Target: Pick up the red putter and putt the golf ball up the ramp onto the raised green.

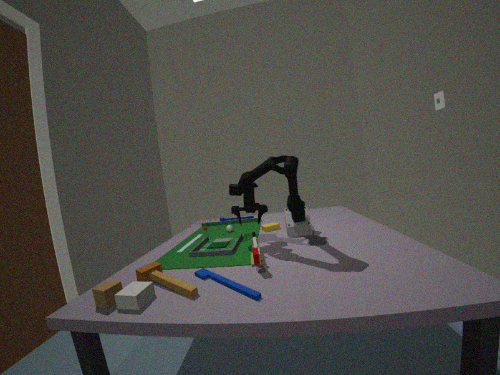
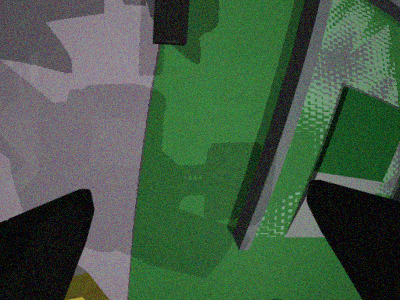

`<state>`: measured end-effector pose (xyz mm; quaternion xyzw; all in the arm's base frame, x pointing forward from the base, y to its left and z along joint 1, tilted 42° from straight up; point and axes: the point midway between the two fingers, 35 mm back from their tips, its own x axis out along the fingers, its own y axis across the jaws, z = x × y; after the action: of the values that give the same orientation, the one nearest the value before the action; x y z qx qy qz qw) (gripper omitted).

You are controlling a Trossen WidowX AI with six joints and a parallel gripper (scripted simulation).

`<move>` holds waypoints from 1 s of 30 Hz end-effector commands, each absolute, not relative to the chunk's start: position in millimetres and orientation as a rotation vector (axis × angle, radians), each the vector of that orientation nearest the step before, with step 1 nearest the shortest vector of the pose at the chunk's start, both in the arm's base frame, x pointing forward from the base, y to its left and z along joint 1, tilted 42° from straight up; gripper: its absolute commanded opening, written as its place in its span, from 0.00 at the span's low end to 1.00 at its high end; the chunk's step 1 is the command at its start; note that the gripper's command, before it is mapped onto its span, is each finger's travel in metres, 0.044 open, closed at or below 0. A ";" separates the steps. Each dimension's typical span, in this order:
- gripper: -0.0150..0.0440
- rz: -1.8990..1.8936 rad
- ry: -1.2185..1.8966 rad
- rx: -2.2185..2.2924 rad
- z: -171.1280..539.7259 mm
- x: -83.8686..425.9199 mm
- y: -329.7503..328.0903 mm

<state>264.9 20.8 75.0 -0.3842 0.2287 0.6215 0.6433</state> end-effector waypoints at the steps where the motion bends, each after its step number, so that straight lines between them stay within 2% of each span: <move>1: 1.00 1.558 0.371 -0.570 127.0 246.1 75.7; 13: 1.00 1.564 0.364 -0.551 131.8 243.2 81.8; 30: 1.00 1.564 0.362 -0.550 98.7 244.4 112.0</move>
<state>245.1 105.0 105.5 -0.2469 0.1606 0.6908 0.6603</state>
